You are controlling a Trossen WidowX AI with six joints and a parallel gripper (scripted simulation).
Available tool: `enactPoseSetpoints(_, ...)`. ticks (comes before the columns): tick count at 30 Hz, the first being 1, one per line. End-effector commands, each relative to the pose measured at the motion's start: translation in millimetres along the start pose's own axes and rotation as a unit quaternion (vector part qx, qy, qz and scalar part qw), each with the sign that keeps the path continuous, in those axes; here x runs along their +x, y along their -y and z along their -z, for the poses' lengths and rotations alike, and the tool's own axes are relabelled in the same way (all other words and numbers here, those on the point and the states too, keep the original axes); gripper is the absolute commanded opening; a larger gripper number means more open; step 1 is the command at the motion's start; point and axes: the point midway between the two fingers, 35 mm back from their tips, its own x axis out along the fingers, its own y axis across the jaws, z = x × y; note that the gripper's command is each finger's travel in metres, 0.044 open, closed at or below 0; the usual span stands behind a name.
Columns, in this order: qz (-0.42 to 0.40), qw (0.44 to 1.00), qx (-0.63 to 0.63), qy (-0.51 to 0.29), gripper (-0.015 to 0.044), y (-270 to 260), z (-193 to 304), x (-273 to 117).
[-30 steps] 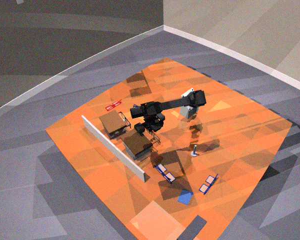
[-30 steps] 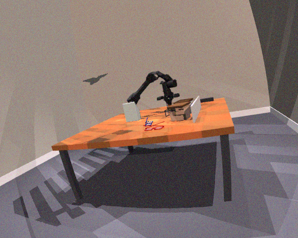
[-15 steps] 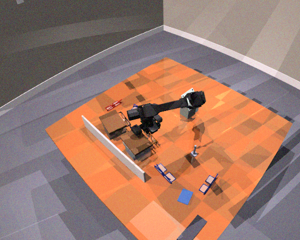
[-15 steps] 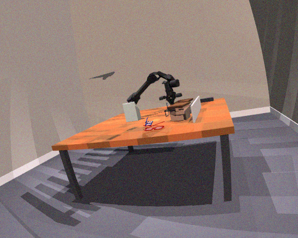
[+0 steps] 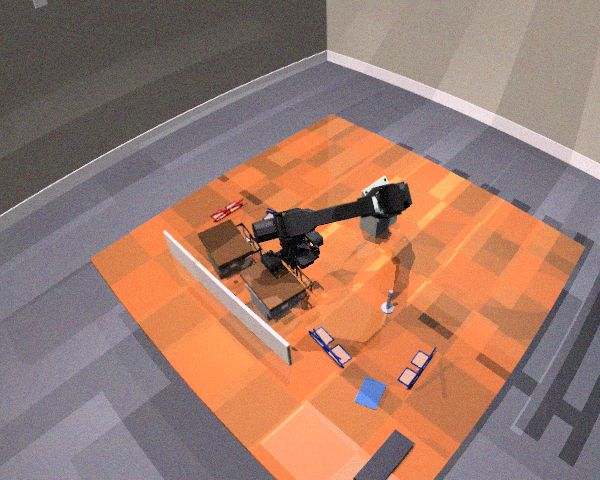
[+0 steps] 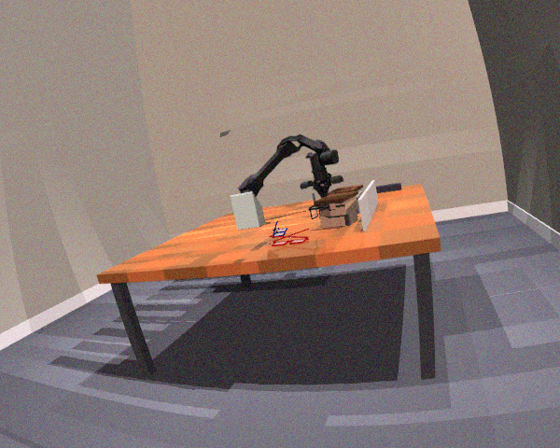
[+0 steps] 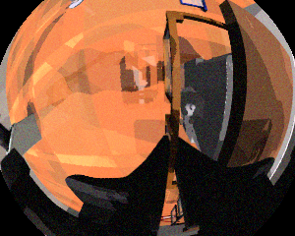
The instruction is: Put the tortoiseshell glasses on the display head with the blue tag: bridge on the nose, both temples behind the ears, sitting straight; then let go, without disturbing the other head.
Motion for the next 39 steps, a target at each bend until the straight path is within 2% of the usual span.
enactPoseSetpoints(1,0.001,1.000,0.002,0.002,0.0000,0.2,-0.2,1.4)
enactPoseSetpoints(20,0.001,1.000,0.002,0.002,0.0000,0.2,-0.1,6.3)
enactPoseSetpoints(24,0.000,1.000,0.000,0.000,0.0105,0.2,0.1,4.8)
enactPoseSetpoints(32,0.000,1.000,0.000,0.000,0.0107,0.2,0.1,4.8)
enactPoseSetpoints(39,-0.007,1.000,0.002,-0.004,0.0107,-0.3,0.9,-26.0)
